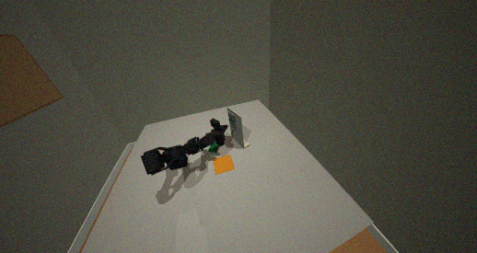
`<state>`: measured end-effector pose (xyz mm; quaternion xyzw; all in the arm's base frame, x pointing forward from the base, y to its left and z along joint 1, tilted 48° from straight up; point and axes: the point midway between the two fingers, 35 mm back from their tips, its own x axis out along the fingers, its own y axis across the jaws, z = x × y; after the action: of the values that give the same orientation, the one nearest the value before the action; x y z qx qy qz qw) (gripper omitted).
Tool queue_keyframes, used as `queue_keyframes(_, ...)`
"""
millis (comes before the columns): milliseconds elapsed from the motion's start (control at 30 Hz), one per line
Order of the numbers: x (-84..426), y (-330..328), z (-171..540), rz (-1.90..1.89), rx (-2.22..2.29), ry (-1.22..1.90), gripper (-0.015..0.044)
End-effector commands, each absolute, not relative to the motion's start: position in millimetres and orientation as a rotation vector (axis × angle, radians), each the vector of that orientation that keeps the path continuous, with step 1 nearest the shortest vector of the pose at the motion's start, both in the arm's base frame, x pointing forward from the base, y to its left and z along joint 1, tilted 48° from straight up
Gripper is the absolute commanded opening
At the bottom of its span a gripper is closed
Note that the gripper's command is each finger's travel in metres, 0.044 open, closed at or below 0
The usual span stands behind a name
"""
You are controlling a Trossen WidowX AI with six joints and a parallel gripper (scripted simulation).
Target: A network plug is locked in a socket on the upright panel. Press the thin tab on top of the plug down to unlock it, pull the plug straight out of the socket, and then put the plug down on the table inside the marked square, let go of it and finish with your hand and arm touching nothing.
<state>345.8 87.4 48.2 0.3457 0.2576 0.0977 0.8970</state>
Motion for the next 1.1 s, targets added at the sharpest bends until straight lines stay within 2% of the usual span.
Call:
queue_keyframes(0, 342.9, 87.1, 47.8, 0.206, 0.712, 0.539, 0.0)
queue_keyframes(1067, 330.8, 82.4, 52.9, 0.206, 0.712, 0.54, 0.0)
